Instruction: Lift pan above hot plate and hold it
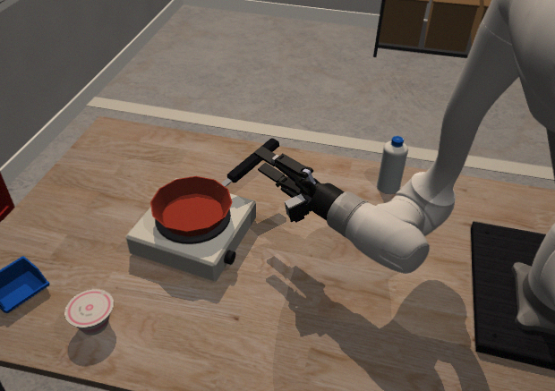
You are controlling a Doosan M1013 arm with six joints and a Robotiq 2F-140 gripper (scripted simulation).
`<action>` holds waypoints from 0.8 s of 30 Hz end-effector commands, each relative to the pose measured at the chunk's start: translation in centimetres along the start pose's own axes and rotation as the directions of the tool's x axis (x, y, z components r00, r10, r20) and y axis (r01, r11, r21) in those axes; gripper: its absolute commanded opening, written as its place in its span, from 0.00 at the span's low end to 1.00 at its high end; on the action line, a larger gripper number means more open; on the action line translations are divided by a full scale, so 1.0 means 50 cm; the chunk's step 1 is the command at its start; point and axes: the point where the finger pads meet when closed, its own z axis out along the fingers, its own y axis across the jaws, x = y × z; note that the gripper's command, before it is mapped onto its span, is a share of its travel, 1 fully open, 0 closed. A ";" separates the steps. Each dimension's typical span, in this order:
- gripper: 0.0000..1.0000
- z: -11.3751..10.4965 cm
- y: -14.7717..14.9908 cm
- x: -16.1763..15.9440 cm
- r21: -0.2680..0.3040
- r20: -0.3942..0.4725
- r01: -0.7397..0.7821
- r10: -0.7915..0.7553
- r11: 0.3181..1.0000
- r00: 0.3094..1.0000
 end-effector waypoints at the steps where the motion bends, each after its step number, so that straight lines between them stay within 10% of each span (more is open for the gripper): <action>1: 0.41 -0.006 -0.024 0.001 -0.001 -0.001 0.004 -0.004 1.000 1.000; 24: 0.41 -0.003 -0.130 0.025 -0.004 0.000 0.001 -0.001 1.000 1.000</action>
